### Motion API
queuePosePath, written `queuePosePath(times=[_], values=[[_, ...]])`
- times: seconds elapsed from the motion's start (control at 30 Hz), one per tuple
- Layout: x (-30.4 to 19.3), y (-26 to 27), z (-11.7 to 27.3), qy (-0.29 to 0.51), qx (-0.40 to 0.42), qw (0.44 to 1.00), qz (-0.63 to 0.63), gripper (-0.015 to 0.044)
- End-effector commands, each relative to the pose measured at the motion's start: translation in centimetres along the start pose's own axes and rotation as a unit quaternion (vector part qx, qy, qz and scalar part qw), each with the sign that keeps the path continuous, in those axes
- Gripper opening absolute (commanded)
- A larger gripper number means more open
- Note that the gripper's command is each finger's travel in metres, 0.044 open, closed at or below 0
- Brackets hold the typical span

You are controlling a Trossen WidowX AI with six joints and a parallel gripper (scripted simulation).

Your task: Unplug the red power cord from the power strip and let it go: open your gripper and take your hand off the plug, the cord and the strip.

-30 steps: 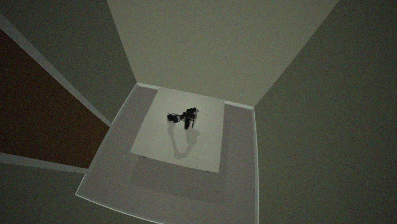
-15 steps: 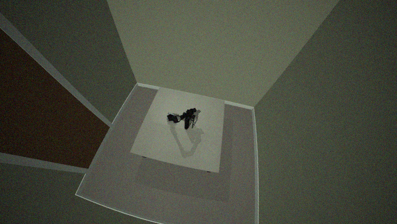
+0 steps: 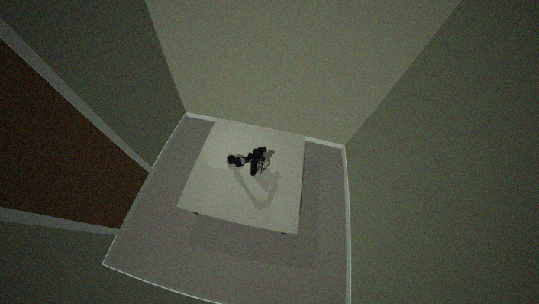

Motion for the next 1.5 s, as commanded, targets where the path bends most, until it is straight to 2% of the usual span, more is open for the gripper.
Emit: queuePosePath(times=[0.0, 1.27, 1.3, 1.47], values=[[0.6, 0.0, 0.1, -0.002, -0.001, 1.000, 0.000, 0.0000], [6.7, 1.0, 0.9, -0.003, -0.001, 1.000, 0.001, 0.0000], [5.0, 0.4, 0.2, 0.000, 0.009, 1.000, -0.011, 0.0026], [5.0, 0.4, 0.2, 0.000, 0.009, 1.000, -0.011, 0.0157]])
Point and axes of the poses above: the point midway between the two fingers, 35 mm back from their tips, its own z axis back along the fingers, its own y axis across the jaws, x = y × z, the point moved 8 cm from there along z, back along the fingers, and after that the axes turned 8 degrees about -z, right-handed, at the moved point
